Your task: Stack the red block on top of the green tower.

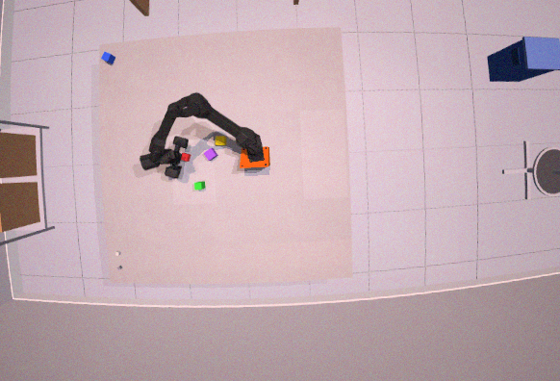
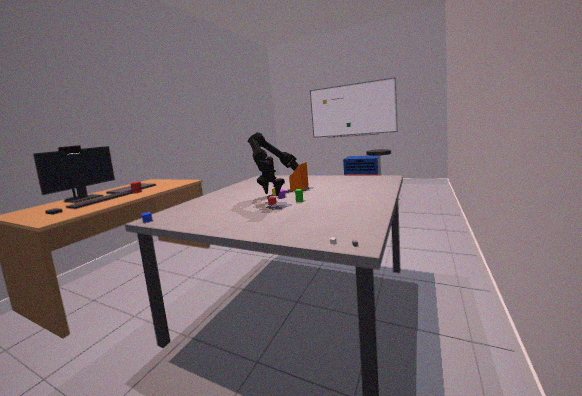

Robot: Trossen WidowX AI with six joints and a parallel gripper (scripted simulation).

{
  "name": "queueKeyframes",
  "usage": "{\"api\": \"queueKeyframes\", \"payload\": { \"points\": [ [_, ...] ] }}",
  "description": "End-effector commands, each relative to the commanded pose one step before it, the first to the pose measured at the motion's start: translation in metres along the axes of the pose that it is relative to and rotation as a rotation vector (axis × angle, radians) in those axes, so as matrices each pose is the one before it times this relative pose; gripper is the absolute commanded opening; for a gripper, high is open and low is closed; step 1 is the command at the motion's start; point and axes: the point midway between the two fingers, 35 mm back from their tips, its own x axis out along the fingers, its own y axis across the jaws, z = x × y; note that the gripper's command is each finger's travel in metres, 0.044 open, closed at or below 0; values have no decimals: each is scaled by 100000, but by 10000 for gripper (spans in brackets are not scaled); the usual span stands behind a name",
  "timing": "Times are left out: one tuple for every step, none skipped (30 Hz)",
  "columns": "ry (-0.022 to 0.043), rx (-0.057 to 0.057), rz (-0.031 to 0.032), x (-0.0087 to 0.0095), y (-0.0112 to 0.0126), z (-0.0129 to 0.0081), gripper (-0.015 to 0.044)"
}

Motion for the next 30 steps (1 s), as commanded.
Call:
{"api": "queueKeyframes", "payload": {
  "points": [
    [-627, -519, -164, 318, 9, 62, 440],
    [0, -1, 1, 107, 2, 4, 440],
    [0, -1, 1, 134, 2, 5, 440],
    [-1, -1, 0, 158, 2, 5, 440],
    [-1, -1, 0, 167, 2, 5, 440],
    [-1, -1, -1, 168, 1, 4, 440],
    [-1, -1, -2, 168, 0, 4, 440],
    [-1, -1, -3, 168, 0, 3, 440],
    [-2, -1, -4, 167, -1, 2, 440],
    [-2, -1, -5, 167, -2, 2, 440],
    [-2, -1, -6, 167, -2, 1, 440],
    [-2, -1, -7, 167, -3, 0, 440],
    [-2, -1, -8, 167, -3, 0, 440],
    [-2, -1, -9, 167, -4, -1, 440],
    [-3, -1, -10, 166, -5, -2, 440],
    [-3, -1, -11, 166, -5, -2, 440],
    [-3, -1, -12, 166, -6, -3, 440],
    [-3, -1, -13, 166, -6, -4, 440],
    [-3, -1, -14, 166, -7, -4, 440],
    [-3, -1, -15, 165, -8, -5, 440],
    [-3, -1, -16, 165, -8, -6, 440],
    [-3, -1, -17, 165, -9, -6, 440],
    [-4, -1, -18, 165, -9, -7, 440],
    [-4, -1, -19, 164, -10, -8, 440],
    [-3, -1, -16, 134, -8, -7, 440],
    [-2, 0, -10, 81, -5, -4, 440],
    [-1, 0, -3, 27, -2, -1, 440],
    [0, 0, 0, 0, 0, 0, 440],
    [0, 0, 0, 0, 0, 0, 440],
    [0, 0, 0, 0, 0, 0, 440]
  ]
}}
